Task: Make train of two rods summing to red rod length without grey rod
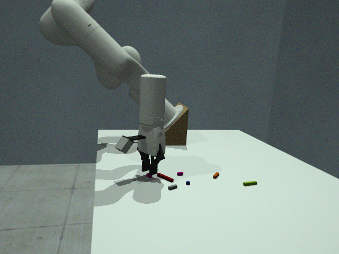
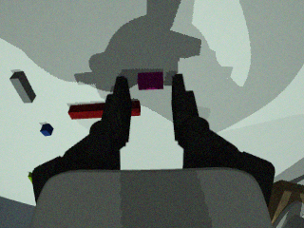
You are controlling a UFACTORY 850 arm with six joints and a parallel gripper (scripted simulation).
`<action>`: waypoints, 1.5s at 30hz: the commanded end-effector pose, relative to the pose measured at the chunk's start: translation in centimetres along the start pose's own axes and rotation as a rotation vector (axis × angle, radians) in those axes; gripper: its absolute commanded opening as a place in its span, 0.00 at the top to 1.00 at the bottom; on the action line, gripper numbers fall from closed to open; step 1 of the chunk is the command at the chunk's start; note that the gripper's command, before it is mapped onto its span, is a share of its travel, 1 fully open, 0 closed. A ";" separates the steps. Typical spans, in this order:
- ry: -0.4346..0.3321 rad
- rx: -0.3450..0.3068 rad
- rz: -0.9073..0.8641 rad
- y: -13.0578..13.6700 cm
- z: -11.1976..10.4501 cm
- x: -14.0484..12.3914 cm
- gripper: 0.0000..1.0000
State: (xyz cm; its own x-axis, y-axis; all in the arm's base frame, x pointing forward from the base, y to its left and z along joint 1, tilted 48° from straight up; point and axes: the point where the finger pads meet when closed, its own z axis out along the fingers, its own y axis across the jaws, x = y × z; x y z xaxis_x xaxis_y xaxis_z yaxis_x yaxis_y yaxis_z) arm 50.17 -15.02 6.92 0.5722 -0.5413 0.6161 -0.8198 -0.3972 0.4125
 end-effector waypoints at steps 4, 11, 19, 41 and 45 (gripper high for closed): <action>0.001 0.001 0.000 0.0 -0.1 0.0 0.64; 0.001 0.001 0.000 0.0 -0.1 0.0 0.64; 0.001 0.001 0.000 0.0 -0.1 0.0 0.64; 0.001 0.001 0.000 0.0 0.1 0.0 0.64; 0.001 0.001 0.000 0.0 0.3 0.0 0.64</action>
State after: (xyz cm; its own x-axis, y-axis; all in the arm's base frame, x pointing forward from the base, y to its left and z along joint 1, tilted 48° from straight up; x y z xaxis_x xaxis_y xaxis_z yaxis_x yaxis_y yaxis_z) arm 50.18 -15.16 6.79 0.5722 -0.5413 0.6161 -0.8198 -0.3972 0.4124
